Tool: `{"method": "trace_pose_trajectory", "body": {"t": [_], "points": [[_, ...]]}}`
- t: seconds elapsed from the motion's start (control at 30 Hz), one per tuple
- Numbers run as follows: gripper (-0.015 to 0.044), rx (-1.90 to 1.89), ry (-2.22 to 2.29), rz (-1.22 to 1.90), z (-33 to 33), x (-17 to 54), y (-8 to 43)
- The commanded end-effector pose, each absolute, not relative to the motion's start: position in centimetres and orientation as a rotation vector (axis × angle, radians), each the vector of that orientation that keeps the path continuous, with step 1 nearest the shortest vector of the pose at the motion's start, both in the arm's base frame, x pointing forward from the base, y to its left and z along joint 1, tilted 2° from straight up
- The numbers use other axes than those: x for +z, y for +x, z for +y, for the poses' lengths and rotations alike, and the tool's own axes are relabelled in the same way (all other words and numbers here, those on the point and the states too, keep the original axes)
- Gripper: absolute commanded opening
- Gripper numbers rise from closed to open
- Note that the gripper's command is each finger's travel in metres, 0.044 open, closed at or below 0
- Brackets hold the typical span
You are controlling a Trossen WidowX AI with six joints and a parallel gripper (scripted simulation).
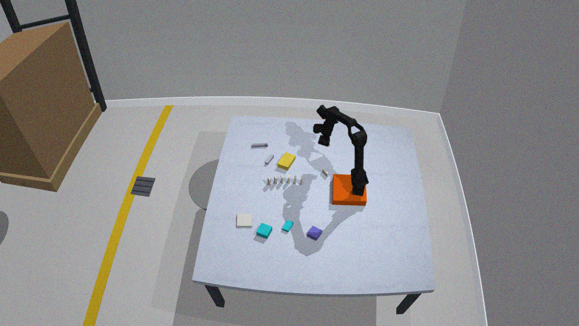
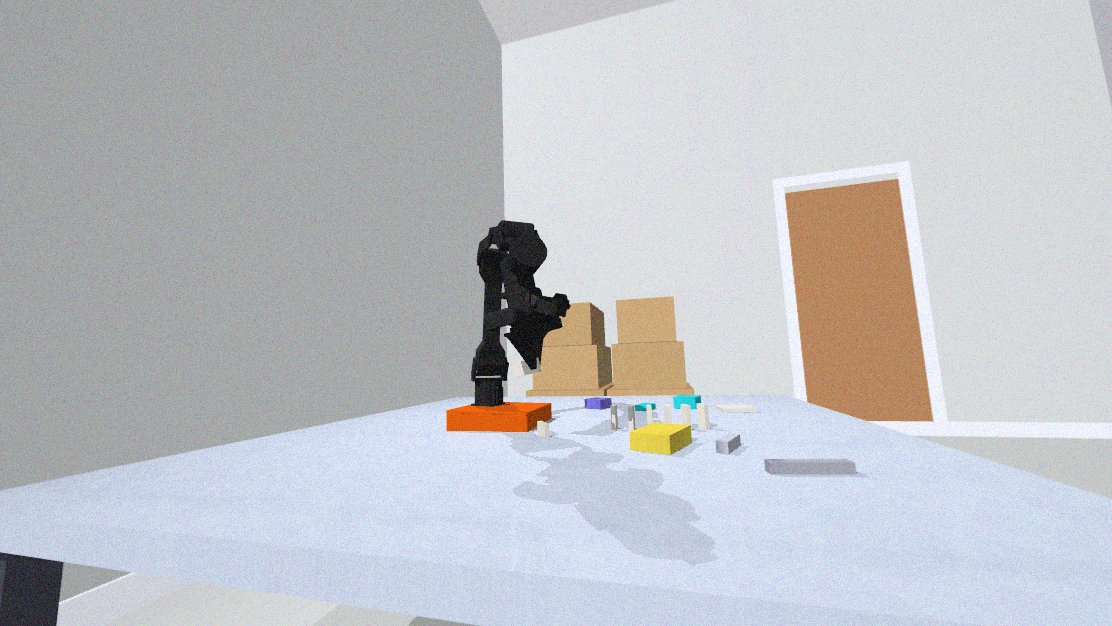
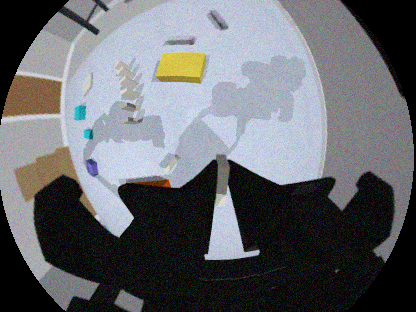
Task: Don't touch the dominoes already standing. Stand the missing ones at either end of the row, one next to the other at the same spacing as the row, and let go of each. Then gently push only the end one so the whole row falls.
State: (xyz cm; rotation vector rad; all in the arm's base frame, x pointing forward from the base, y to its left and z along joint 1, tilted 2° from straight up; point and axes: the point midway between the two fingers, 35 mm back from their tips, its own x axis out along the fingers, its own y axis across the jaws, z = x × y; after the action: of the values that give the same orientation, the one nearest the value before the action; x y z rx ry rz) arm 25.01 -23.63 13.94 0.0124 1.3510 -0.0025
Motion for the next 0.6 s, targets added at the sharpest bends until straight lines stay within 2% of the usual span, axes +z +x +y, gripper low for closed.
{"method": "trace_pose_trajectory", "body": {"t": [0.0, 0.57], "points": [[0.0029, -0.031, 0.048, 1.264, -24.3, 13.3, 25.5], [0.0029, -0.105, 0.147, 0.886, -27.0, 11.1, 26.9]]}}
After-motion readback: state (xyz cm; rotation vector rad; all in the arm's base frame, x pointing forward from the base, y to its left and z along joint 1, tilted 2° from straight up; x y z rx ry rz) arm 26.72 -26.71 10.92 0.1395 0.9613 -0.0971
